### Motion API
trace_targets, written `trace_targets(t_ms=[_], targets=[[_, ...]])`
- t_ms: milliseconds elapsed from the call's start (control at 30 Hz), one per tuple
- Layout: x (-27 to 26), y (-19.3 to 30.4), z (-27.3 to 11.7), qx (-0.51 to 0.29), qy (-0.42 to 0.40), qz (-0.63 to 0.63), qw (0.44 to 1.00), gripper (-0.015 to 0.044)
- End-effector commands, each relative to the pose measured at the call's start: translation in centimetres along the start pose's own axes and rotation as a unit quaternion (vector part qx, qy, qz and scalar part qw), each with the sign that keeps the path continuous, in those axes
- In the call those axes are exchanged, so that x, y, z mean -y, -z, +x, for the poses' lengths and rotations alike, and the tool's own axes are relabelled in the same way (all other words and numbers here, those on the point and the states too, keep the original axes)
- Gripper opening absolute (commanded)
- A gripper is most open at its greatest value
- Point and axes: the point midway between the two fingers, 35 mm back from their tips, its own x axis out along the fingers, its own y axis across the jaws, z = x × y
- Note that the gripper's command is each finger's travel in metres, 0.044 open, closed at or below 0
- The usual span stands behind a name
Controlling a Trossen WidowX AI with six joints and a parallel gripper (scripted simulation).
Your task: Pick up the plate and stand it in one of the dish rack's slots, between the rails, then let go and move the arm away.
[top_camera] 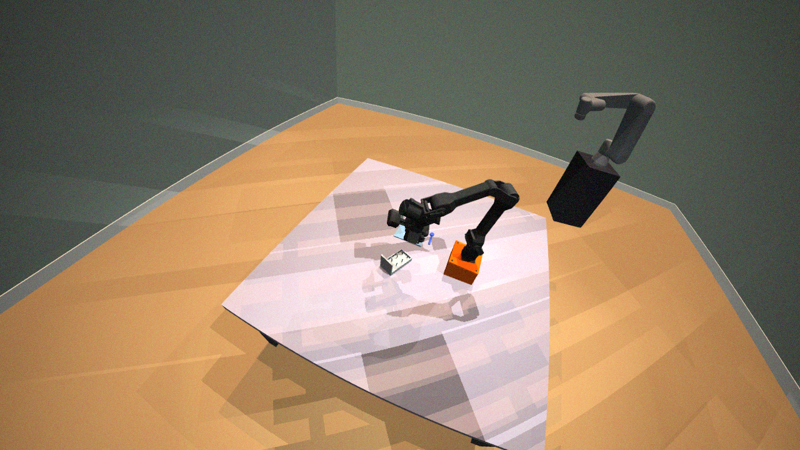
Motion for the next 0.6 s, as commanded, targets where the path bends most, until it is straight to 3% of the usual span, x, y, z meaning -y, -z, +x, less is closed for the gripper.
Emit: trace_targets(t_ms=[0,567], targets=[[0.0,1.1,0.5,0.002,-0.02,0.05,0.999,0.04],[-1.8,6.0,3.0,0.005,-0.123,0.29,0.949,0.04]])
